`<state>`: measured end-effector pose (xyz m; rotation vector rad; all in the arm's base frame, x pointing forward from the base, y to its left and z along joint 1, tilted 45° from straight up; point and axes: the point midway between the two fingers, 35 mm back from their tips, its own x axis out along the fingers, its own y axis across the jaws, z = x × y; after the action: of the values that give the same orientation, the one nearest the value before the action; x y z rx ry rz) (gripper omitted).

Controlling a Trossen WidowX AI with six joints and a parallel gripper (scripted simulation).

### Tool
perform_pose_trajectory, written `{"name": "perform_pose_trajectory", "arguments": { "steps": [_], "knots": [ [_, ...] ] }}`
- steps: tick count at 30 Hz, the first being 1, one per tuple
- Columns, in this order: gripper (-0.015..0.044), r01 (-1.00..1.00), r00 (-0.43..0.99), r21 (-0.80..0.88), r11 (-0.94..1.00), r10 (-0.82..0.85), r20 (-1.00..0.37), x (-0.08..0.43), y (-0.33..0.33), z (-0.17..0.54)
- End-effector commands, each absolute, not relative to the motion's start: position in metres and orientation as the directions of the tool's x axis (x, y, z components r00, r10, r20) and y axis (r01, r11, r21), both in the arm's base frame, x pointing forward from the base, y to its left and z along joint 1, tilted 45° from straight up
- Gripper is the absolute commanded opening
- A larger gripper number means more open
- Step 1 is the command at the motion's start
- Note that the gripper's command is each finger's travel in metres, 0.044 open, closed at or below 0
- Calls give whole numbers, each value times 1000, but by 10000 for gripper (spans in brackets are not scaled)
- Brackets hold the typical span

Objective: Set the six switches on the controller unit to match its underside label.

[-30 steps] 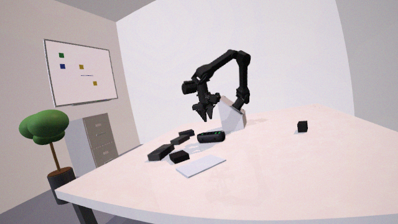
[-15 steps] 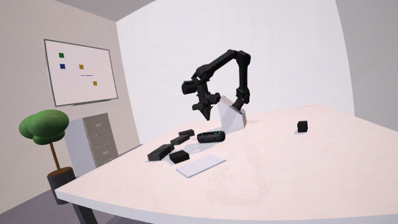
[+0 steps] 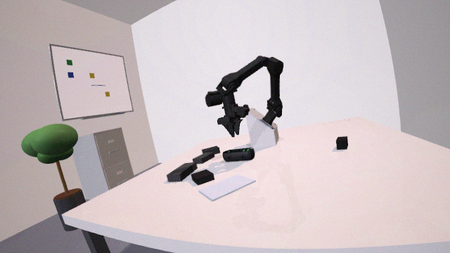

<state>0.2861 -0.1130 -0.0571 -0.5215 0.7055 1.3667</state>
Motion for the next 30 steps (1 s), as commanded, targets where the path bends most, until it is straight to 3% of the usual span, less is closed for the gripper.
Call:
{"name": "perform_pose_trajectory", "arguments": {
  "steps": [1, 6, 8, 24, 30],
  "knots": [
    [315, -987, 56, 64, 146, 694, -718, 286, -113, -57],
    [440, -987, 56, 64, 146, 694, -718, 286, -113, -57],
    [440, -987, 56, 64, 146, 694, -718, 286, -113, -57],
    [20, -992, 55, 43, 121, 701, -711, 241, -69, -100],
    [0, -992, 55, 43, 121, 701, -711, 241, -69, -100]
  ]
}}
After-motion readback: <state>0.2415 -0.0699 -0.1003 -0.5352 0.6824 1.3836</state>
